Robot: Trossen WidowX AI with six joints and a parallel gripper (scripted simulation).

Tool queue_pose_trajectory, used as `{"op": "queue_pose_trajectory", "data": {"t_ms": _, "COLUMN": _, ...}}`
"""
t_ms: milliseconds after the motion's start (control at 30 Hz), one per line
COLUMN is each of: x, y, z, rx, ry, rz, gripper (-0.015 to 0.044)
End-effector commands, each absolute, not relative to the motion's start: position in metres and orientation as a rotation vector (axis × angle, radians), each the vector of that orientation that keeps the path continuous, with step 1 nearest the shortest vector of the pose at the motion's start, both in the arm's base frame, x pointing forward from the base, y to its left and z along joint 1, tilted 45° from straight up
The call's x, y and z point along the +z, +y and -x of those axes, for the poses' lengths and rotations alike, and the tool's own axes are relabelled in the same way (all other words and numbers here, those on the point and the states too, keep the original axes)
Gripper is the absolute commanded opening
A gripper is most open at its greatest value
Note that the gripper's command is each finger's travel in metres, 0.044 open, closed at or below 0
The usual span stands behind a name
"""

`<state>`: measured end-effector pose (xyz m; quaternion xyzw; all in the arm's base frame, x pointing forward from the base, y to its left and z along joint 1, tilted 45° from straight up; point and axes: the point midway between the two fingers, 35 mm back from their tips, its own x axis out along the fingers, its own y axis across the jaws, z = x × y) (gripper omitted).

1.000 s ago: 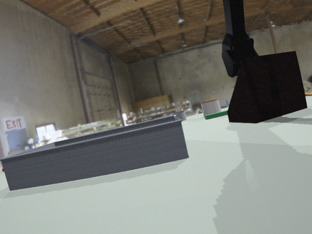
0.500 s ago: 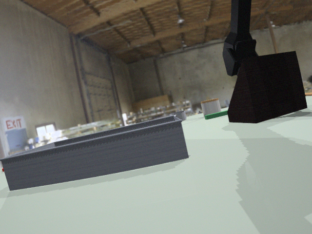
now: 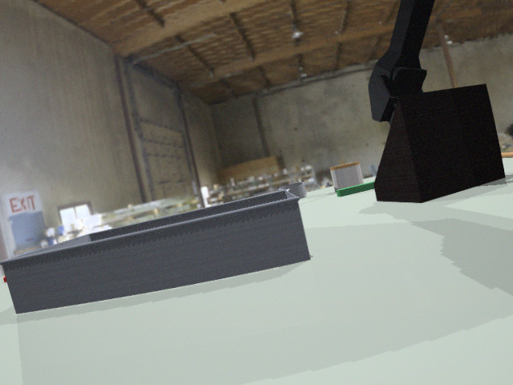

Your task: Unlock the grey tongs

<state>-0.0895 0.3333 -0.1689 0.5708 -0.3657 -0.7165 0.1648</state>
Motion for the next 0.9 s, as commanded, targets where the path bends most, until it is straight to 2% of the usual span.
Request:
{"op": "queue_pose_trajectory", "data": {"t_ms": 0, "x": -0.170, "y": 0.334, "z": 0.091, "rx": -1.896, "ry": -0.965, "rz": -1.784, "gripper": -0.0150}}
{"op": "queue_pose_trajectory", "data": {"t_ms": 867, "x": -0.185, "y": 0.324, "z": 0.093, "rx": -1.810, "ry": -0.914, "rz": -1.868, "gripper": -0.0150}}
